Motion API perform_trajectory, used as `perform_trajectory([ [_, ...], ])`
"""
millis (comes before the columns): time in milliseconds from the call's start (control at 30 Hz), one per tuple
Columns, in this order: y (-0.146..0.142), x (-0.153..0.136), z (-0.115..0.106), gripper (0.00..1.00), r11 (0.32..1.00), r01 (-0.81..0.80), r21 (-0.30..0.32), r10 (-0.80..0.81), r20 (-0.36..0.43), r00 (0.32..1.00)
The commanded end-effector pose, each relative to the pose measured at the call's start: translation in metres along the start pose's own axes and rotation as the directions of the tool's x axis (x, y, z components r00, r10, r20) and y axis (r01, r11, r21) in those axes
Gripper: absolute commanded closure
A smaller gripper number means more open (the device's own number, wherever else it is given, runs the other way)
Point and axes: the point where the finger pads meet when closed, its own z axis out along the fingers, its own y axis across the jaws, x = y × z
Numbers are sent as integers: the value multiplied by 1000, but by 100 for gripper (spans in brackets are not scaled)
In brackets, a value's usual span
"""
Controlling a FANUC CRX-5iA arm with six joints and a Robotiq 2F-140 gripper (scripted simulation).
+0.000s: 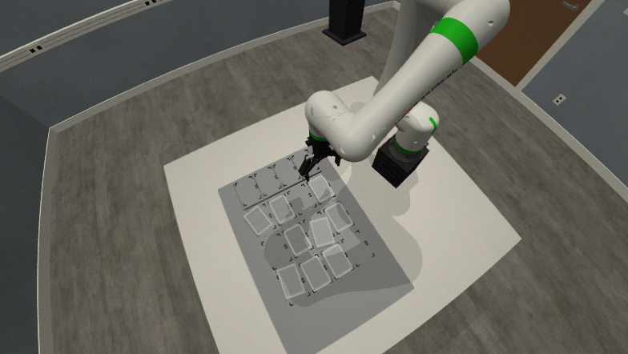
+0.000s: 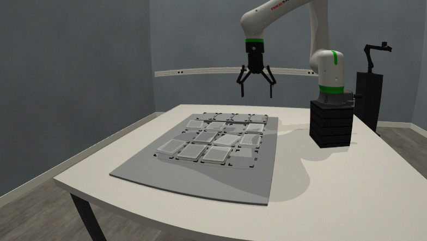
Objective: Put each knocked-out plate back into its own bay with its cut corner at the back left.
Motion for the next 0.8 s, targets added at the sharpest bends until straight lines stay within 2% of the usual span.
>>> perform_trajectory([
  [0, -1, 17, 0, 0, 1000, 1, 1, -1, 1, 1000],
  [333, -1, 49, 0, 0, 1000, 1, 1, -1, 1, 1000],
  [767, -1, 49, 0, 0, 1000, 1, 1, -1, 1, 1000],
])
